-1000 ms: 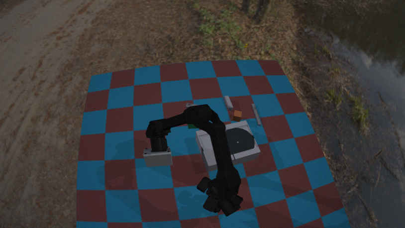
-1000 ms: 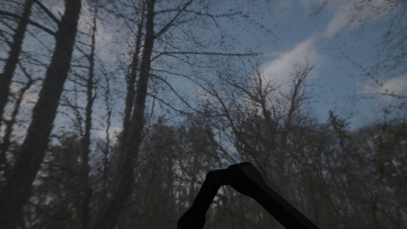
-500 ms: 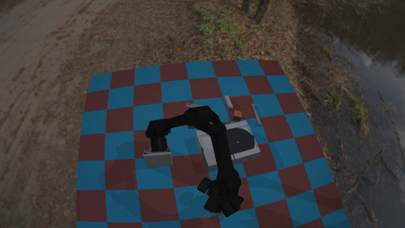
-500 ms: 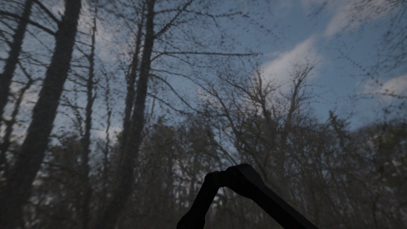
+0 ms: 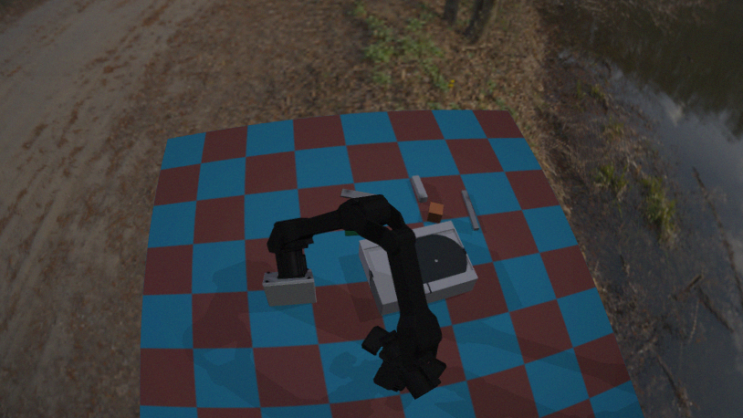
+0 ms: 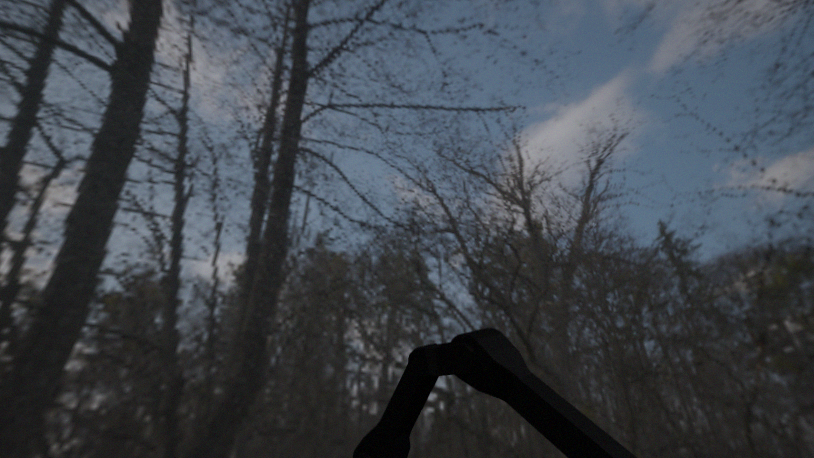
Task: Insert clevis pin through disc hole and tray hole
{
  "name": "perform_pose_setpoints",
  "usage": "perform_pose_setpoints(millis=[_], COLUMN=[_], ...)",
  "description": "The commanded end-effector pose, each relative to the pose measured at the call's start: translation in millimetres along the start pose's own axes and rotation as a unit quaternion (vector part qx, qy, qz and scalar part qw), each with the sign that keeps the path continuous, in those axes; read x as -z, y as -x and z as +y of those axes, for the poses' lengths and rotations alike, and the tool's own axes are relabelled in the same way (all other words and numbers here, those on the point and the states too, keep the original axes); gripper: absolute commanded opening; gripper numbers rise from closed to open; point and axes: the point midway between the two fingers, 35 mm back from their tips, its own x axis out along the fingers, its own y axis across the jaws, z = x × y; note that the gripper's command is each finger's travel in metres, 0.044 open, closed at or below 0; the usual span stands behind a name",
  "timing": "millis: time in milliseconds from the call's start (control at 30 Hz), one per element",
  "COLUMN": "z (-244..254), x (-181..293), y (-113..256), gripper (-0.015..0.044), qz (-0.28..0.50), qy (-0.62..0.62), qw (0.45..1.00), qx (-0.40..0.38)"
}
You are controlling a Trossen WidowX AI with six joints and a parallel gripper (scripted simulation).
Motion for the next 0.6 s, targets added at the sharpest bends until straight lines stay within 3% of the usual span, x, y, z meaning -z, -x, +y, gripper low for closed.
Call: perform_pose_setpoints(millis=[0, 67, 200, 567], z=[0.1, 0.1, 0.1, 0.2], x=[0.1, 0.1, 0.1, 2.2], y=[-0.7, -0.7, -0.7, 5.4], gripper=[0.0081, 0.0029, 0.0002, 0.0], qz=[0.002, 0.002, 0.002, 0.001], qy=[-0.001, -0.001, -0.001, 0.0], qw=[1.0, 1.0, 1.0, 1.0], qx=[0.0, 0.0, 0.0, 0.0])
